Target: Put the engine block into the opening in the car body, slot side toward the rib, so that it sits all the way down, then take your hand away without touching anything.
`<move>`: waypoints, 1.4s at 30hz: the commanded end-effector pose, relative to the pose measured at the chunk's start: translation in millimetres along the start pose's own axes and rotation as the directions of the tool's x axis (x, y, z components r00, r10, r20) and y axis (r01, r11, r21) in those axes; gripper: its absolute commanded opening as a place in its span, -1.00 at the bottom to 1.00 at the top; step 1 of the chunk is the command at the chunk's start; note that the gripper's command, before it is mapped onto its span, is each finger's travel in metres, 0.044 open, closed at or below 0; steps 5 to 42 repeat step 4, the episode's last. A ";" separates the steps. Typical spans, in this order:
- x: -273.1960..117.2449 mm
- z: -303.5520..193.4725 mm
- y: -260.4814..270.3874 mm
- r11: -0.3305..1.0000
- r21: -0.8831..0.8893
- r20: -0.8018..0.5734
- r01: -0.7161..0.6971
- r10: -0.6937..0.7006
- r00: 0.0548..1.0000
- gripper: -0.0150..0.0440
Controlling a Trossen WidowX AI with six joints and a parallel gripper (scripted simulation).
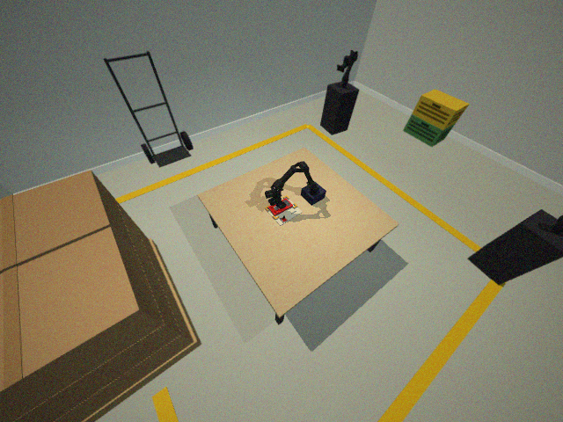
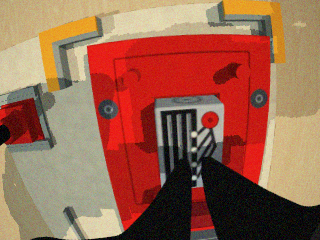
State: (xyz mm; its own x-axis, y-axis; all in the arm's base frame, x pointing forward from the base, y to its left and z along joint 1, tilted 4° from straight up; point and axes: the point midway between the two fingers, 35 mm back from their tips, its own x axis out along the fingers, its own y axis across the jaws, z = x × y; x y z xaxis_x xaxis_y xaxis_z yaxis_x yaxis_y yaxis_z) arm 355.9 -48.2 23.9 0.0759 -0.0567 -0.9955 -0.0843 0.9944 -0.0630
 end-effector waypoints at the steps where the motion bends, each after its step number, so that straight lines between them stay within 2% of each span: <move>1: -1.6 1.5 -0.1 1.000 -0.003 0.005 -0.001 0.001 1.000 -0.49; 42: -1.6 1.5 -0.1 1.000 -0.003 0.005 -0.001 0.001 1.000 -0.49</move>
